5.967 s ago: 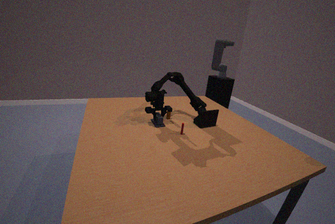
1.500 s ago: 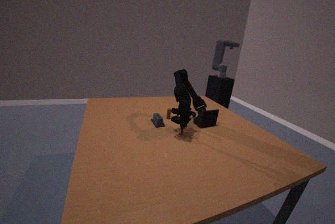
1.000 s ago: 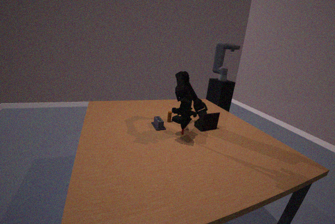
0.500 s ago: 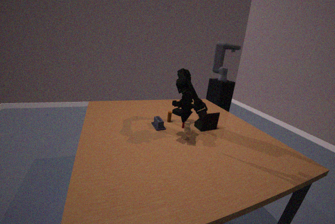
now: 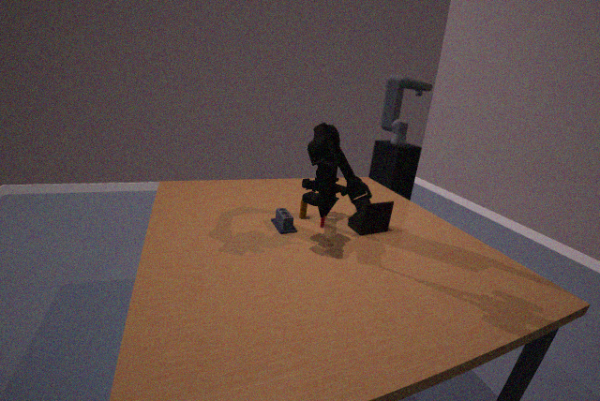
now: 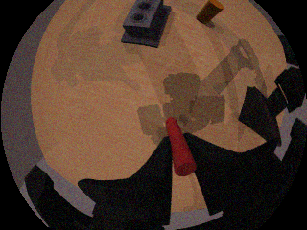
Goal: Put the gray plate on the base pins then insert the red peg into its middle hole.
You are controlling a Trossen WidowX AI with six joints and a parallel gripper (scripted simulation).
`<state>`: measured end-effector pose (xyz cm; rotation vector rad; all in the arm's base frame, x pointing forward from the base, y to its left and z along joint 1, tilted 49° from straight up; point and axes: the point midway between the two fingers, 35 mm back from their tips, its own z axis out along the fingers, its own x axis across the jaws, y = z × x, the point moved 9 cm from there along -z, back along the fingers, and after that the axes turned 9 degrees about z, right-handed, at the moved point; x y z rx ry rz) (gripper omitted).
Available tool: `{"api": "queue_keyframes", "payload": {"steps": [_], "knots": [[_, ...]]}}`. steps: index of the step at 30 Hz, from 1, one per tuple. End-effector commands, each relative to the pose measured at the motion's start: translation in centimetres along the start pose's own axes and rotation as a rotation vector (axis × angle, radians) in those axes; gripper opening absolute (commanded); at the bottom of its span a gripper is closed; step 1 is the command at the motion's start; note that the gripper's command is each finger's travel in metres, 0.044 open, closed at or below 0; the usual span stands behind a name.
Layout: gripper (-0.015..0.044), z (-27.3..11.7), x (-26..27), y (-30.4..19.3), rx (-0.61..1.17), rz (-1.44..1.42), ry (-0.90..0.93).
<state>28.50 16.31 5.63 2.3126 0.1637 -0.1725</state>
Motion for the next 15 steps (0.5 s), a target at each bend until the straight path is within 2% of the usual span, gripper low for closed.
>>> {"api": "queue_keyframes", "payload": {"steps": [1,15], "knots": [[0.0,-0.3,0.4,0.9,0.002,-0.002,0.01],[0.0,-0.6,1.7,4.5,0.007,-0.004,0.014]]}}
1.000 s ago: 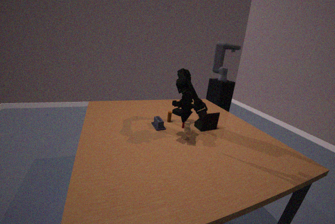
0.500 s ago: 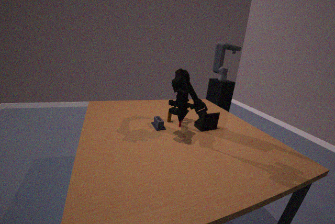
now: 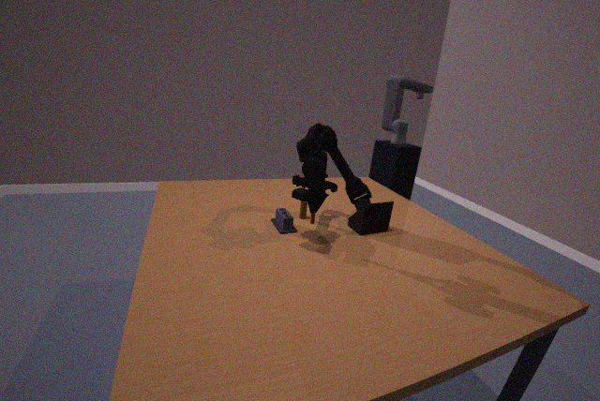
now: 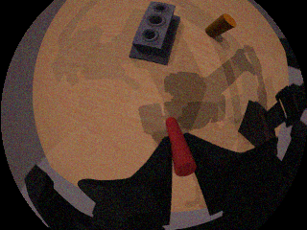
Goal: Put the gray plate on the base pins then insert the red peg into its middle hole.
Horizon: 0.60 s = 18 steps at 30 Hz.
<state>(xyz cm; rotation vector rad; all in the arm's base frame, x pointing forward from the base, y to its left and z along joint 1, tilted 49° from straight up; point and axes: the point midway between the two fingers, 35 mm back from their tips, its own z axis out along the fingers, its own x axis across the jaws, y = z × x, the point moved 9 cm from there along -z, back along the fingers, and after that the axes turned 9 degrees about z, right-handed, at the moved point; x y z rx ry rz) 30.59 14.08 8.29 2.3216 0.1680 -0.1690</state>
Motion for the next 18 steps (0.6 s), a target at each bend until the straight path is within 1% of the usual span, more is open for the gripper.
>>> {"api": "queue_keyframes", "payload": {"steps": [1,18], "knots": [[0.0,-0.3,0.3,1.0,-0.001,-0.002,0.01],[0.0,-0.4,1.3,6.0,-0.005,0.003,0.012]]}}
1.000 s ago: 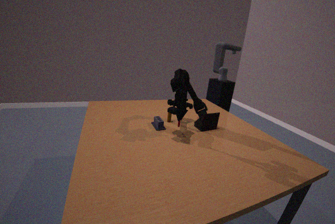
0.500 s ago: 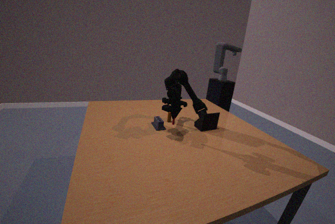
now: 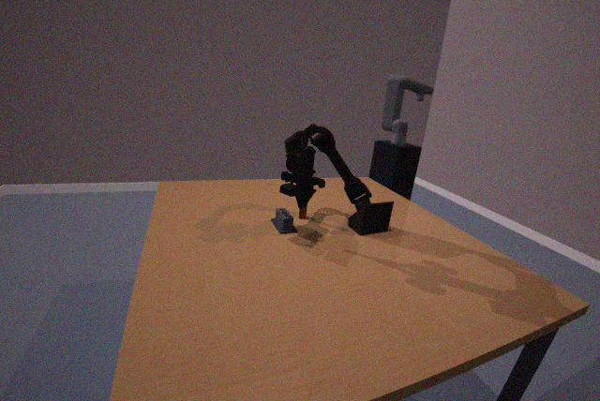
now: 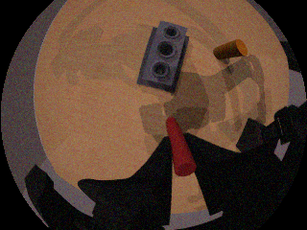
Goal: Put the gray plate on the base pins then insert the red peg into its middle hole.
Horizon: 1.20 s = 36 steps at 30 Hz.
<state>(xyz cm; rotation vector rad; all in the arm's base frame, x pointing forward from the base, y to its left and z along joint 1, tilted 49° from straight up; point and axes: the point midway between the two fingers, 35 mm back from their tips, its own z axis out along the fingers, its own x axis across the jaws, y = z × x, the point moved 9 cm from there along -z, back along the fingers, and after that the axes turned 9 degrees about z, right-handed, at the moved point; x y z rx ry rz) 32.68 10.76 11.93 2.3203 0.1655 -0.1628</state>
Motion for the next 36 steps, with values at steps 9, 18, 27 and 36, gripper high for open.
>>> {"api": "queue_keyframes", "payload": {"steps": [9,18,27,36], "knots": [[0.0,-0.2,0.5,3.5,-0.01,0.003,0.007],[0.0,-0.1,0.6,6.3,-0.018,0.007,0.004],[0.0,0.0,0.2,8.8,-0.029,0.011,-0.001],[0.0,0.0,0.2,8.9,-0.03,0.012,-0.001]]}}
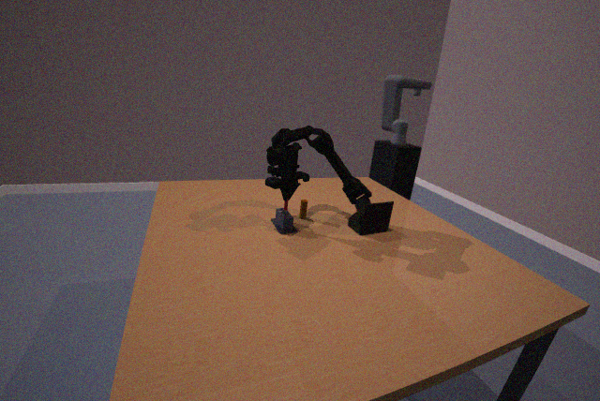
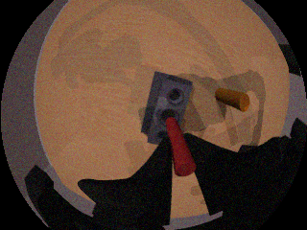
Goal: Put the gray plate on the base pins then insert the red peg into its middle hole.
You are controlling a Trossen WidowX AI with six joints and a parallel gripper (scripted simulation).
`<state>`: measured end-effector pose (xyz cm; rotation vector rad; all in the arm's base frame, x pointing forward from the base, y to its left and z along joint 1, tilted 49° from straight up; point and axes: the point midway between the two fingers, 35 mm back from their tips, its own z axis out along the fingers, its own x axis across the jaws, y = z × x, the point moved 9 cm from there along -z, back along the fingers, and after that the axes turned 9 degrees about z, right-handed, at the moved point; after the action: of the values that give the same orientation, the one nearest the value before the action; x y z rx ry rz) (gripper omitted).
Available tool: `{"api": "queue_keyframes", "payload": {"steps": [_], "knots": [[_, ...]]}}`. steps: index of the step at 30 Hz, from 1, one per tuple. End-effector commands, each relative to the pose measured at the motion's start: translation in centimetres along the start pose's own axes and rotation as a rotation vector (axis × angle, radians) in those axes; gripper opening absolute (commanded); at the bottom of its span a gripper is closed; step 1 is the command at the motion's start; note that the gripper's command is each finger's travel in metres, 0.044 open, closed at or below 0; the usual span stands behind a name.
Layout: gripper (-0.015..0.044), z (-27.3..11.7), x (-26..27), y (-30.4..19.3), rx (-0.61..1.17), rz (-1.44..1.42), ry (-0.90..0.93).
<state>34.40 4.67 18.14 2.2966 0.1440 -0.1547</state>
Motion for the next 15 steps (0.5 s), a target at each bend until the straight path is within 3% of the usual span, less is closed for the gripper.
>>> {"api": "queue_keyframes", "payload": {"steps": [1,15], "knots": [[0.0,-0.07,-0.02,0.06,-0.005,-0.006,0.002],[0.0,-0.02,-0.01,0.0,0.0,0.0,0.001]]}}
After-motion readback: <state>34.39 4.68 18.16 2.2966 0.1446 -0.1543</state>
